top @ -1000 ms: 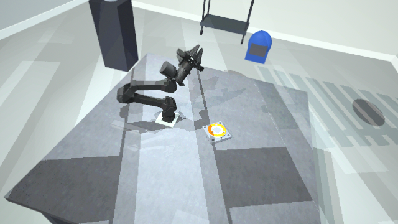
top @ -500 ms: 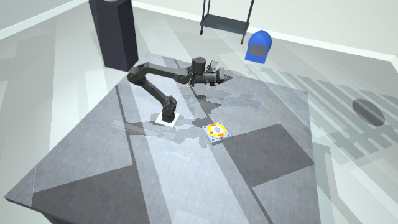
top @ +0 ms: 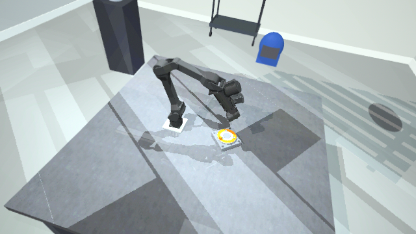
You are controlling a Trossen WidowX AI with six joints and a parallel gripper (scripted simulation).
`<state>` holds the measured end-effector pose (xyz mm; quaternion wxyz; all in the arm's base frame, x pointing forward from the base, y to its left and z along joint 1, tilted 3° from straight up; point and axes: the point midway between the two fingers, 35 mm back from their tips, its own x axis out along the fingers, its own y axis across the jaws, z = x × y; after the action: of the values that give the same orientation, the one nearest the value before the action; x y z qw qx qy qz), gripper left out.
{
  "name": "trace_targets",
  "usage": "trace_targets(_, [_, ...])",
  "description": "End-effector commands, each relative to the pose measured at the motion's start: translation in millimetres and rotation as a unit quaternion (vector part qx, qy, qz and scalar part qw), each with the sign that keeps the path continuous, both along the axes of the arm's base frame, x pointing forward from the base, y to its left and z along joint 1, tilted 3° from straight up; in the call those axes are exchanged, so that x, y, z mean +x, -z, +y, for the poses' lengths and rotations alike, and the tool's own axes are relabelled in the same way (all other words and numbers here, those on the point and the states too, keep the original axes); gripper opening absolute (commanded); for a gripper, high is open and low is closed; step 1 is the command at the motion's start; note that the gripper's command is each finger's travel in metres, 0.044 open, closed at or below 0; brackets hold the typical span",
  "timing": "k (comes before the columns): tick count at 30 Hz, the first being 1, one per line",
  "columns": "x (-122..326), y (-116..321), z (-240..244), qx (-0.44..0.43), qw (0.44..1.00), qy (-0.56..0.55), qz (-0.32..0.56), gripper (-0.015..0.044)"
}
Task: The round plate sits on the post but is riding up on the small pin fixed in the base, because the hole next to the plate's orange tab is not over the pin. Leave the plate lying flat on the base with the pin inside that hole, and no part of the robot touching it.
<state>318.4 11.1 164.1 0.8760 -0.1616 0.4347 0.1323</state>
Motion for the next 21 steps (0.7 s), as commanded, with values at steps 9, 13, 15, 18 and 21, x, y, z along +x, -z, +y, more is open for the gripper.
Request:
trace_targets(9, [-55,51,-58,0.032,0.919,0.228,0.320,0.0000])
trace_targets(13, [-55,51,-58,0.032,0.919,0.228,0.320,0.0000])
trace_targets(15, [-56,51,-57,0.032,0.919,0.228,0.320,0.0000])
trace_targets(18, [-56,54,-57,0.032,0.919,0.228,0.320,0.0000])
trace_targets(21, [-55,66,-57,0.032,0.919,0.228,0.320,0.0000])
